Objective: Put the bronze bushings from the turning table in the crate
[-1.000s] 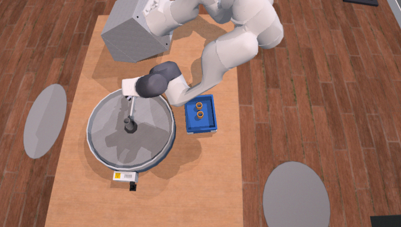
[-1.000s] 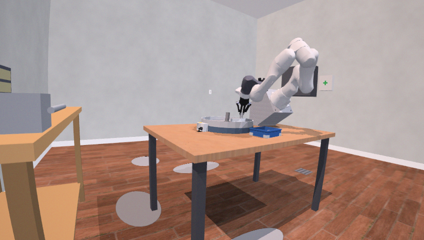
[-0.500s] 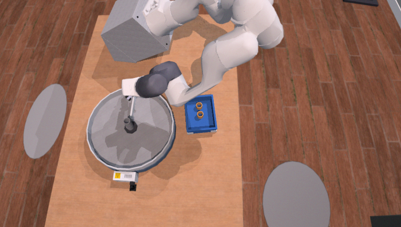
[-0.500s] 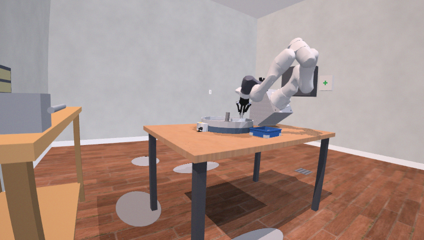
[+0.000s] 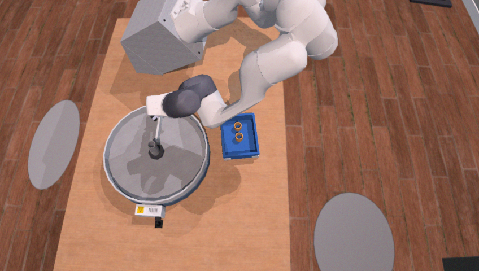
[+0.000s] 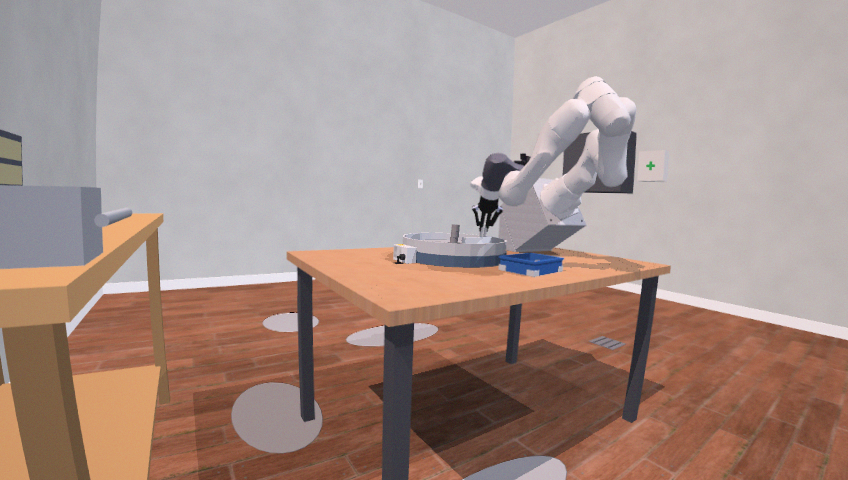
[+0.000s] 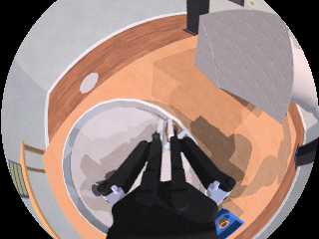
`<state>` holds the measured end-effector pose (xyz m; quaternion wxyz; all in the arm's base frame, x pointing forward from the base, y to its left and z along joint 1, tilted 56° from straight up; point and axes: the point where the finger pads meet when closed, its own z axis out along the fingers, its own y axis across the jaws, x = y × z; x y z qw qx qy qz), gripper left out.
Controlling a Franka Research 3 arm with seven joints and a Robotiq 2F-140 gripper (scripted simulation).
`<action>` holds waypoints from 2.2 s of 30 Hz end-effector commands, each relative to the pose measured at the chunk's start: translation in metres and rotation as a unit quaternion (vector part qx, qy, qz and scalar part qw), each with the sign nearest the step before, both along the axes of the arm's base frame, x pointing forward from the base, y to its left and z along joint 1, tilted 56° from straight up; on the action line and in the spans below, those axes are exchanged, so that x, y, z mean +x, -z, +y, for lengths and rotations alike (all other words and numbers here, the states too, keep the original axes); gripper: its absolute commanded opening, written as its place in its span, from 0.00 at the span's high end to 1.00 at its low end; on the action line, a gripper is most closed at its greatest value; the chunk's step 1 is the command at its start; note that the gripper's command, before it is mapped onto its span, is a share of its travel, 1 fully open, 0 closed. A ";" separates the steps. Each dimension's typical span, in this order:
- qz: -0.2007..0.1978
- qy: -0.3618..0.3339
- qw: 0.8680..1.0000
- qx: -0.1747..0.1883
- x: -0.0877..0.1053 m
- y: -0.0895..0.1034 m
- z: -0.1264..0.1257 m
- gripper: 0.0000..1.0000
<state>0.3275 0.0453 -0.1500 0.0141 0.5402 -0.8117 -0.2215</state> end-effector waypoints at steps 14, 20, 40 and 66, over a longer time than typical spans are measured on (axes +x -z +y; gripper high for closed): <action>-0.001 0.004 1.000 -0.002 0.002 0.002 0.004 0.94; -0.001 0.004 1.000 -0.002 0.002 0.002 0.004 0.94; -0.001 0.004 1.000 -0.002 0.002 0.002 0.004 1.00; -0.001 0.004 1.000 -0.002 0.002 0.002 0.004 1.00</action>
